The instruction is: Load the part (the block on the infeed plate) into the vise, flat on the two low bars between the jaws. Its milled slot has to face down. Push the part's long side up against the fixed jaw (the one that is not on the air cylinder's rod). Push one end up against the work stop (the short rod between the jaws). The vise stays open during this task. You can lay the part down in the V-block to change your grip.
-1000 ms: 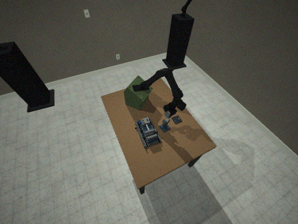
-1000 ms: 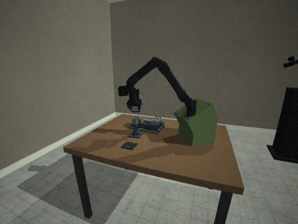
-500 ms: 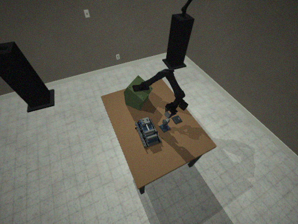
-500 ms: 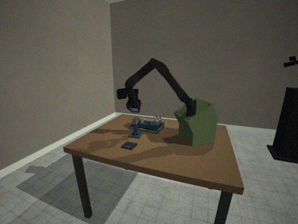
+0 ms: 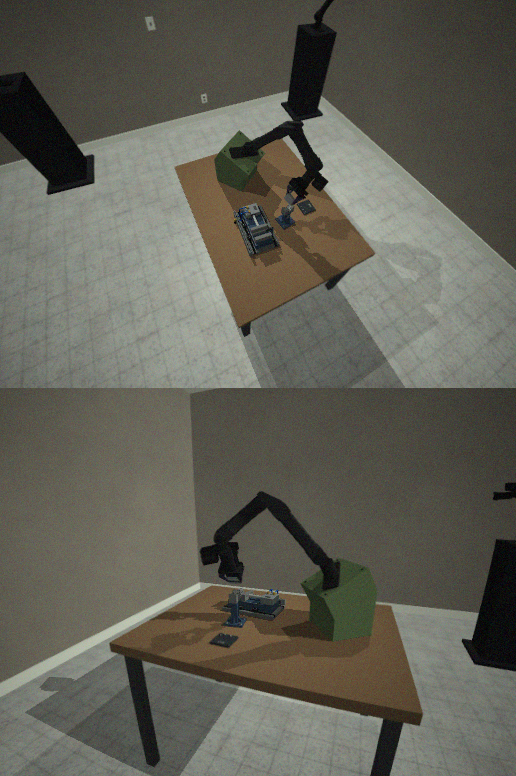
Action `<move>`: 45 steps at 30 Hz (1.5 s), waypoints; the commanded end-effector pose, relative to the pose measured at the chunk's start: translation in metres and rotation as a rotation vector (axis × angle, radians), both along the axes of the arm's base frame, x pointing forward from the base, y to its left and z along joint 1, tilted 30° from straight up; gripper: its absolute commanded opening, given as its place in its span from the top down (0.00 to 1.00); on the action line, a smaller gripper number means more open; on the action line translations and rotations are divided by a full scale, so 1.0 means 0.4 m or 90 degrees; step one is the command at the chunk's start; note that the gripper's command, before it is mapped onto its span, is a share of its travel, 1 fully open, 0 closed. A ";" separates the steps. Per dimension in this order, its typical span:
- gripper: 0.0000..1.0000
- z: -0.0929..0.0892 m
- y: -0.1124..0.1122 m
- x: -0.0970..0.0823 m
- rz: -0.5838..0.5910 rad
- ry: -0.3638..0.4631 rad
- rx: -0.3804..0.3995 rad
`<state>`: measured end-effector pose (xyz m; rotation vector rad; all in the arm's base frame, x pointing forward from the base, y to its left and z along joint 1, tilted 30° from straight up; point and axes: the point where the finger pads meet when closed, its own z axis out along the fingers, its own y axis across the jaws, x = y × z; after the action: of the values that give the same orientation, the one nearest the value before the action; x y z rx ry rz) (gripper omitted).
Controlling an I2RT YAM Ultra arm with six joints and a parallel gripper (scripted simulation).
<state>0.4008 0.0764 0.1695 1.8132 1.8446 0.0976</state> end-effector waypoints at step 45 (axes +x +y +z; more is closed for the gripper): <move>1.00 0.071 -0.028 0.001 -0.057 -0.043 -0.084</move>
<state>0.3980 0.0714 0.1701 1.7904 1.7419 -0.0235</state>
